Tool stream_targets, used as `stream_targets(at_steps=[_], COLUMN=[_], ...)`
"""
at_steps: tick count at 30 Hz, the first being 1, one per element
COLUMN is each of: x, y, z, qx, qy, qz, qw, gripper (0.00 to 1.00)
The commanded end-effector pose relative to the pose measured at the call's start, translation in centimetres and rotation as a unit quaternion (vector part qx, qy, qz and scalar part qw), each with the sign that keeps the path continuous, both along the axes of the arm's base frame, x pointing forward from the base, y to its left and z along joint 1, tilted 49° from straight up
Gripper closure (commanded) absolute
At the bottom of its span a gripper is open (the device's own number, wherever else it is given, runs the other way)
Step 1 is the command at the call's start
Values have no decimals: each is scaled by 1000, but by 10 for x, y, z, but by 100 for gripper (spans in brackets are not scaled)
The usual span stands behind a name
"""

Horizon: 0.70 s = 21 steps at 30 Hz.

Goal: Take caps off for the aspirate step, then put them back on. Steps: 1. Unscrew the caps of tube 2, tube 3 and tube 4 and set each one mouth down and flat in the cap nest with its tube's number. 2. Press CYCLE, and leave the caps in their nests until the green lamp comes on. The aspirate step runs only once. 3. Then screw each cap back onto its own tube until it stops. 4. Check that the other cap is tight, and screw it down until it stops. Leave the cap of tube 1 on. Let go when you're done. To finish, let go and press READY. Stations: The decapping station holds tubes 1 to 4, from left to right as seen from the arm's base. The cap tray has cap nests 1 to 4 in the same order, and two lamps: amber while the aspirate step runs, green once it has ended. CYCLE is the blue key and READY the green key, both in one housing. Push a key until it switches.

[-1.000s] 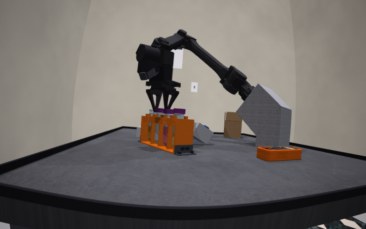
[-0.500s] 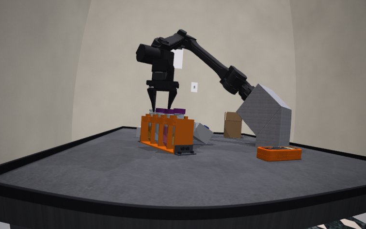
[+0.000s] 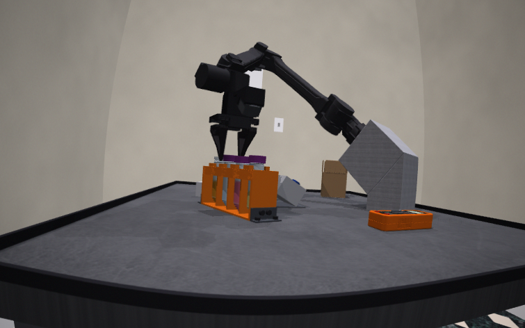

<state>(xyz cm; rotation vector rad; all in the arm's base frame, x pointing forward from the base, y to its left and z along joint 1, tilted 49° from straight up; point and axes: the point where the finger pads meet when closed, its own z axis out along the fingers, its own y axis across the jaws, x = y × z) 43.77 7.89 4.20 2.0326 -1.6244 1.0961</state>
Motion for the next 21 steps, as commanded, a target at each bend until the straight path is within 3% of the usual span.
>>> stream_targets(at_steps=[1,6,14,15,21], x=[7,7,6,6,6], y=[9,9,6,6,6], z=[3,3,5,5,5], qx=[-35,-68,-69,-69,-69], qy=[66,124,124,124,124], qz=[83,142,135,135,135], qw=[994,980,981,981,981], gripper=[51,51,51,100,100])
